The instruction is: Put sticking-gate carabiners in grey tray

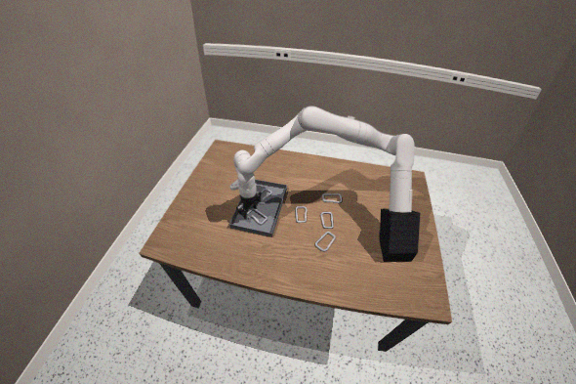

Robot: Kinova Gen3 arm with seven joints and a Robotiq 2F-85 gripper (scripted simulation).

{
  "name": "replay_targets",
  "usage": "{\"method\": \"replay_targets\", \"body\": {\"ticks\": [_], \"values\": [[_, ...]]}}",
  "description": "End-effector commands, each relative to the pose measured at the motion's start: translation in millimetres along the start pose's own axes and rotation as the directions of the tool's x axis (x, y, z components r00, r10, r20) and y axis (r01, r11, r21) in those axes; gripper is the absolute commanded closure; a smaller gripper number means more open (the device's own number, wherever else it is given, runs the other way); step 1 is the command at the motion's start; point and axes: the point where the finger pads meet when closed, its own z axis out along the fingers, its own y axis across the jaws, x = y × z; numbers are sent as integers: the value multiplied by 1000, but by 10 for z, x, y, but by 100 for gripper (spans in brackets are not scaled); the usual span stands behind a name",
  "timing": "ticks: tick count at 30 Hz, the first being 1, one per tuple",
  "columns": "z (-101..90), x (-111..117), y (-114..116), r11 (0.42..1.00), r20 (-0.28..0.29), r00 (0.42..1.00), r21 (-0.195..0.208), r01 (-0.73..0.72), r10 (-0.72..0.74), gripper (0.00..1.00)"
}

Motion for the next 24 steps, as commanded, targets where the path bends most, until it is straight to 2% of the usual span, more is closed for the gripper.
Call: {"method": "replay_targets", "body": {"ticks": [1,6,7,23,24], "values": [[-15,6,-7,1000,-2,1000,2,0,0,100],[-15,6,-7,1000,-2,1000,2,0,0,100],[-15,6,-7,1000,-2,1000,2,0,0,0],[-15,6,-7,1000,-2,1000,2,0,0,0],[-716,3,-9,1000,-2,1000,2,0,0,0]]}}
